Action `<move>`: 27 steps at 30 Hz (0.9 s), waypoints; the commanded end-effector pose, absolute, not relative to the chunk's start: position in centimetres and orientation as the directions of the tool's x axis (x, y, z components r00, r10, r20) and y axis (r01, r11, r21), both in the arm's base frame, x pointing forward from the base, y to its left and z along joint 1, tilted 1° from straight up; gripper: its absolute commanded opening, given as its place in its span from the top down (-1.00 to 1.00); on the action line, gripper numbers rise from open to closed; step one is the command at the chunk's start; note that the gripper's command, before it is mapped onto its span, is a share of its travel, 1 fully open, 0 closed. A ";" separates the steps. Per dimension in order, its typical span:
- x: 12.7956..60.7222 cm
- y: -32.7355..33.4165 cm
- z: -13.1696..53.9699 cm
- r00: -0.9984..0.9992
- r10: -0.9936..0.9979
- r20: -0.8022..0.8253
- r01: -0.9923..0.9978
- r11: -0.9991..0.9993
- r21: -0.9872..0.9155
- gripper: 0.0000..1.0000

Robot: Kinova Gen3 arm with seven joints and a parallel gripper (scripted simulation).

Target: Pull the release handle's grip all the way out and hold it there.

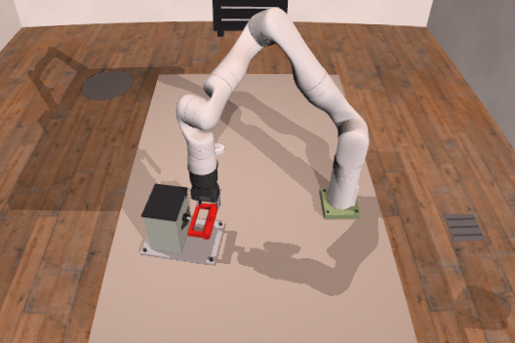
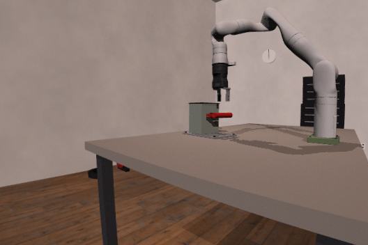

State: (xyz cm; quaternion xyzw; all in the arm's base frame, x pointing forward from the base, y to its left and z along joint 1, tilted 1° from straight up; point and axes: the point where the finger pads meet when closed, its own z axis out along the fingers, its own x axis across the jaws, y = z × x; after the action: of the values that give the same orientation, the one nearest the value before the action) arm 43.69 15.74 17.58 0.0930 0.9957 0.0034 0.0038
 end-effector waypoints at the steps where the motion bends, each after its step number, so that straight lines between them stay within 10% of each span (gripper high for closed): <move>1: 43.7 15.8 17.6 -0.983 0.182 -0.008 0.182 0.983 0.009 -1.00; 15: 43.7 16.0 17.7 -0.985 0.170 -0.009 0.170 0.985 0.009 -1.00; 16: 43.7 16.0 17.7 -0.985 0.170 -0.009 0.170 0.985 0.009 1.00; 27: 43.7 16.0 17.7 -0.985 0.170 -0.009 0.170 0.985 0.009 1.00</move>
State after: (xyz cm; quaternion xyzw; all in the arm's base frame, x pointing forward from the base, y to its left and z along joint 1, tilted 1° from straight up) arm 43.67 15.98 17.57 0.0853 0.9963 0.0038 0.0038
